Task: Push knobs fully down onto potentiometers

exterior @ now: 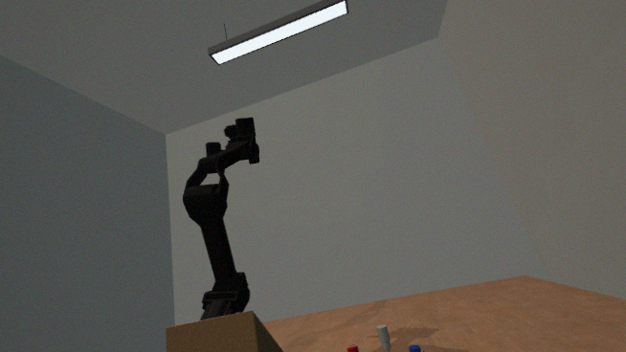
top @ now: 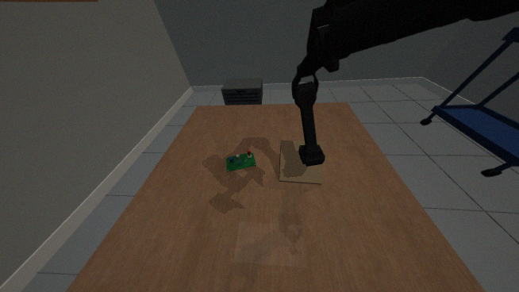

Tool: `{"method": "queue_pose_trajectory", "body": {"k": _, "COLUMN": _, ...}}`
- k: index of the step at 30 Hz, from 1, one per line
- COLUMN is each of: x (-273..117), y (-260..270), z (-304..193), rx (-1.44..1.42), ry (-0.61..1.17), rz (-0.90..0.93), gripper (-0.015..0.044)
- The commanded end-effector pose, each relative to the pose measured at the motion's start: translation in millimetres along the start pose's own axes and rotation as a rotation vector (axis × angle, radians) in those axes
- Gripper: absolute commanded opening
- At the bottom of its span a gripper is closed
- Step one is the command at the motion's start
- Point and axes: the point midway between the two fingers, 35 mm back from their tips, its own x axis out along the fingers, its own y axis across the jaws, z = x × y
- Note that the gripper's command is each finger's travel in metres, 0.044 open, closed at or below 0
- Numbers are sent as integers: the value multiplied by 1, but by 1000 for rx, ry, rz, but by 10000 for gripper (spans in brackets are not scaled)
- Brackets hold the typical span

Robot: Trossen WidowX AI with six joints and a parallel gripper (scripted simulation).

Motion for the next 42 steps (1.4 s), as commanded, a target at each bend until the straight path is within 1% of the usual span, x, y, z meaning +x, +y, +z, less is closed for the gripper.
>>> {"method": "queue_pose_trajectory", "body": {"k": 1, "x": 1, "y": -1, "z": -2, "rx": 0, "ry": 5, "rz": -2, "gripper": 374}}
{"method": "queue_pose_trajectory", "body": {"k": 3, "x": 10, "y": -7, "z": -15, "rx": -2, "ry": 47, "rz": -19, "gripper": 321}}
{"method": "queue_pose_trajectory", "body": {"k": 8, "x": 37, "y": -32, "z": -69, "rx": -10, "ry": 203, "rz": -87, "gripper": 190}}
{"method": "queue_pose_trajectory", "body": {"k": 15, "x": 52, "y": -68, "z": -133, "rx": -81, "ry": 386, "rz": -199, "gripper": 6}}
{"method": "queue_pose_trajectory", "body": {"k": 24, "x": 43, "y": -115, "z": -209, "rx": -137, "ry": 624, "rz": -324, "gripper": 0}}
{"method": "queue_pose_trajectory", "body": {"k": 29, "x": 31, "y": -140, "z": -235, "rx": -203, "ry": 722, "rz": -415, "gripper": 0}}
{"method": "queue_pose_trajectory", "body": {"k": 36, "x": -7, "y": -179, "z": -291, "rx": -203, "ry": 918, "rz": -498, "gripper": 0}}
{"method": "queue_pose_trajectory", "body": {"k": 42, "x": -55, "y": -209, "z": -331, "rx": -180, "ry": 1089, "rz": -578, "gripper": 0}}
